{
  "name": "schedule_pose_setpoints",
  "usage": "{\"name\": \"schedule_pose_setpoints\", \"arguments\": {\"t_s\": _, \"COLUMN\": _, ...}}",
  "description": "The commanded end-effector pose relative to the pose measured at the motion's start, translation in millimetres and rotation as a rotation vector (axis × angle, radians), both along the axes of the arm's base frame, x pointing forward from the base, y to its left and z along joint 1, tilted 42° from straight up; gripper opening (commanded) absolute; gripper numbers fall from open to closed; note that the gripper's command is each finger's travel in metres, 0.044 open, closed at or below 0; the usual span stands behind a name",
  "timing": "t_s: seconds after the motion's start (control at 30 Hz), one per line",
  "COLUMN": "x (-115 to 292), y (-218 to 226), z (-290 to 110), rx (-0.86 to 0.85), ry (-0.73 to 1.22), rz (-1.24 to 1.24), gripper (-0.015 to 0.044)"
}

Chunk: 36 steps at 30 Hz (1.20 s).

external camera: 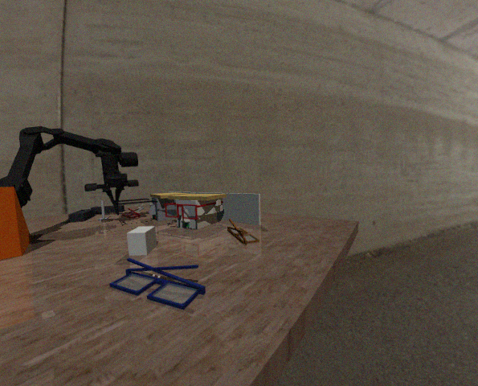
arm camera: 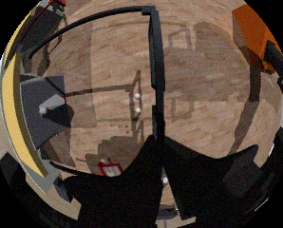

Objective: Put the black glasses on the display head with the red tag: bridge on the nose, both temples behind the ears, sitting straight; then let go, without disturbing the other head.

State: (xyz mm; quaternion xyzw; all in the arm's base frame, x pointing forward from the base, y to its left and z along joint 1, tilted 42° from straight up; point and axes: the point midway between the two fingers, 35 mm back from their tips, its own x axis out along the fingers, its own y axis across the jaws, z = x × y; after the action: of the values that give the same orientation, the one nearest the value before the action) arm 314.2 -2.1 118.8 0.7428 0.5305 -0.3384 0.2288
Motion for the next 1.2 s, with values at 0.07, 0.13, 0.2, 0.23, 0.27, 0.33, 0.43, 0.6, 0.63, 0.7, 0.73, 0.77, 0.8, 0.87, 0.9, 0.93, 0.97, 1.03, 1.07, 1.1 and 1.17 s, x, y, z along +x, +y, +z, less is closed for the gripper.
{"name": "schedule_pose_setpoints", "arguments": {"t_s": 0.07, "x": 9, "y": -2, "z": 1, "rx": 0.004, "ry": -0.003, "rz": -0.002, "gripper": 0.0}}
{"name": "schedule_pose_setpoints", "arguments": {"t_s": 0.13, "x": 12, "y": -3, "z": 1, "rx": 0.004, "ry": -0.003, "rz": -0.002, "gripper": 0.0}}
{"name": "schedule_pose_setpoints", "arguments": {"t_s": 0.2, "x": 15, "y": -4, "z": 1, "rx": 0.004, "ry": -0.003, "rz": -0.002, "gripper": 0.0}}
{"name": "schedule_pose_setpoints", "arguments": {"t_s": 0.23, "x": 16, "y": -4, "z": 1, "rx": 0.004, "ry": -0.003, "rz": -0.002, "gripper": 0.0}}
{"name": "schedule_pose_setpoints", "arguments": {"t_s": 0.27, "x": 17, "y": -5, "z": 1, "rx": 0.004, "ry": -0.003, "rz": -0.002, "gripper": 0.0}}
{"name": "schedule_pose_setpoints", "arguments": {"t_s": 0.33, "x": 20, "y": -5, "z": 1, "rx": 0.004, "ry": -0.003, "rz": -0.002, "gripper": 0.0}}
{"name": "schedule_pose_setpoints", "arguments": {"t_s": 0.43, "x": 24, "y": -7, "z": 0, "rx": 0.004, "ry": -0.003, "rz": -0.002, "gripper": 0.0}}
{"name": "schedule_pose_setpoints", "arguments": {"t_s": 0.6, "x": 31, "y": -9, "z": 0, "rx": 0.004, "ry": -0.004, "rz": -0.002, "gripper": 0.0}}
{"name": "schedule_pose_setpoints", "arguments": {"t_s": 0.63, "x": 32, "y": -9, "z": 0, "rx": 0.004, "ry": -0.004, "rz": -0.002, "gripper": 0.0}}
{"name": "schedule_pose_setpoints", "arguments": {"t_s": 0.7, "x": 35, "y": -10, "z": 0, "rx": 0.003, "ry": -0.004, "rz": -0.002, "gripper": 0.0}}
{"name": "schedule_pose_setpoints", "arguments": {"t_s": 0.73, "x": 36, "y": -10, "z": 0, "rx": 0.003, "ry": -0.004, "rz": -0.002, "gripper": 0.0}}
{"name": "schedule_pose_setpoints", "arguments": {"t_s": 0.77, "x": 37, "y": -11, "z": 0, "rx": 0.003, "ry": -0.004, "rz": -0.002, "gripper": 0.0}}
{"name": "schedule_pose_setpoints", "arguments": {"t_s": 0.8, "x": 39, "y": -11, "z": -1, "rx": 0.003, "ry": -0.004, "rz": -0.002, "gripper": 0.0}}
{"name": "schedule_pose_setpoints", "arguments": {"t_s": 0.87, "x": 41, "y": -12, "z": -1, "rx": 0.003, "ry": -0.004, "rz": -0.002, "gripper": 0.0}}
{"name": "schedule_pose_setpoints", "arguments": {"t_s": 0.9, "x": 43, "y": -12, "z": -1, "rx": 0.003, "ry": -0.004, "rz": -0.002, "gripper": 0.0}}
{"name": "schedule_pose_setpoints", "arguments": {"t_s": 0.93, "x": 44, "y": -13, "z": -1, "rx": 0.003, "ry": -0.005, "rz": -0.002, "gripper": 0.0}}
{"name": "schedule_pose_setpoints", "arguments": {"t_s": 0.97, "x": 45, "y": -13, "z": -1, "rx": 0.003, "ry": -0.005, "rz": -0.002, "gripper": 0.0}}
{"name": "schedule_pose_setpoints", "arguments": {"t_s": 1.03, "x": 48, "y": -14, "z": -1, "rx": 0.003, "ry": -0.005, "rz": -0.002, "gripper": 0.0}}
{"name": "schedule_pose_setpoints", "arguments": {"t_s": 1.07, "x": 49, "y": -14, "z": -1, "rx": 0.003, "ry": -0.005, "rz": -0.002, "gripper": 0.0}}
{"name": "schedule_pose_setpoints", "arguments": {"t_s": 1.1, "x": 51, "y": -15, "z": -1, "rx": 0.003, "ry": -0.005, "rz": -0.002, "gripper": 0.0}}
{"name": "schedule_pose_setpoints", "arguments": {"t_s": 1.17, "x": 53, "y": -16, "z": -1, "rx": 0.003, "ry": -0.005, "rz": -0.002, "gripper": 0.0}}
